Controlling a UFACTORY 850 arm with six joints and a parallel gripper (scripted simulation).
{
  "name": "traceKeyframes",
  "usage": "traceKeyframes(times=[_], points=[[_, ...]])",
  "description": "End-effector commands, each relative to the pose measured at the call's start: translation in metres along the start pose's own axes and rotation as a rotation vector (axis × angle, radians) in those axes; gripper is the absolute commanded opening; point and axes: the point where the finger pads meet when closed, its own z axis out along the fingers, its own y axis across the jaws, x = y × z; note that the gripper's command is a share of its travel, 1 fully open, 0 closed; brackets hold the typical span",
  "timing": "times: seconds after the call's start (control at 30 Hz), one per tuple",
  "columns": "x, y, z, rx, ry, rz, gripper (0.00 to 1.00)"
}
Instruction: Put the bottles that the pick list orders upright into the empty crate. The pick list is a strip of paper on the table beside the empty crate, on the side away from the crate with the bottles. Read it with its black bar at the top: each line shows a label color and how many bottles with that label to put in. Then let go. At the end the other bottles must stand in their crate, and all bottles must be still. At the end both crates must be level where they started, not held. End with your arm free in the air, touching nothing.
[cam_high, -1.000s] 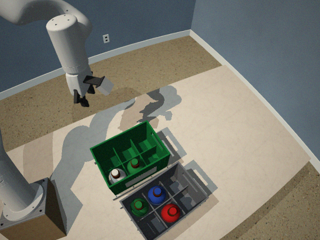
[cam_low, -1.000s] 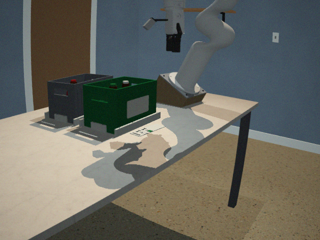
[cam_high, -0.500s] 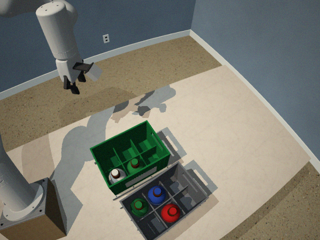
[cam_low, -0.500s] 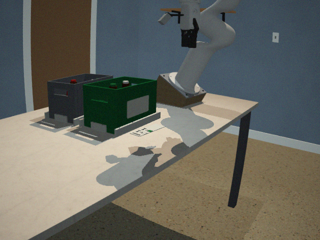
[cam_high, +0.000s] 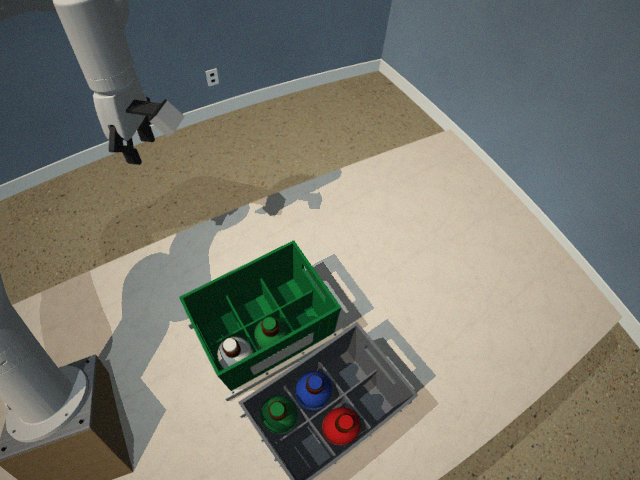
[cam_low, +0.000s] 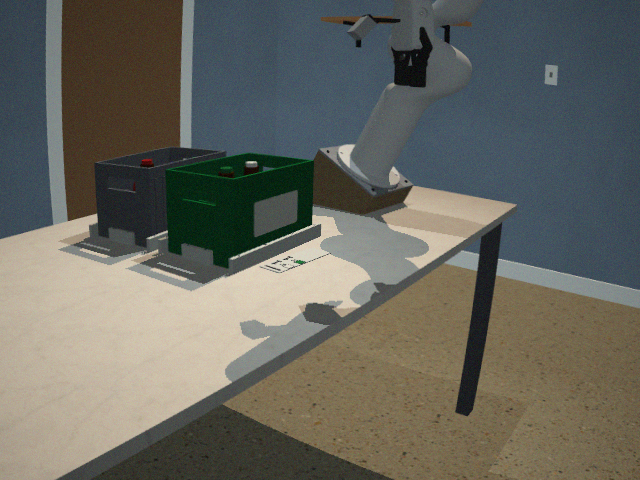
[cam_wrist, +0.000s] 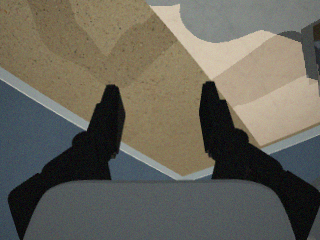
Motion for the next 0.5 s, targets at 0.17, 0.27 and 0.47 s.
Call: traceKeyframes(times=[0.17, 0.27, 0.47], points=[[-0.0202, -0.0161, -0.0094, 0.0, 0.002, 0.0, 0.65], [-0.0202, -0.0161, -0.0094, 0.0, 0.002, 0.0, 0.65], [-0.0202, -0.0161, -0.0094, 0.0, 0.002, 0.0, 0.65]])
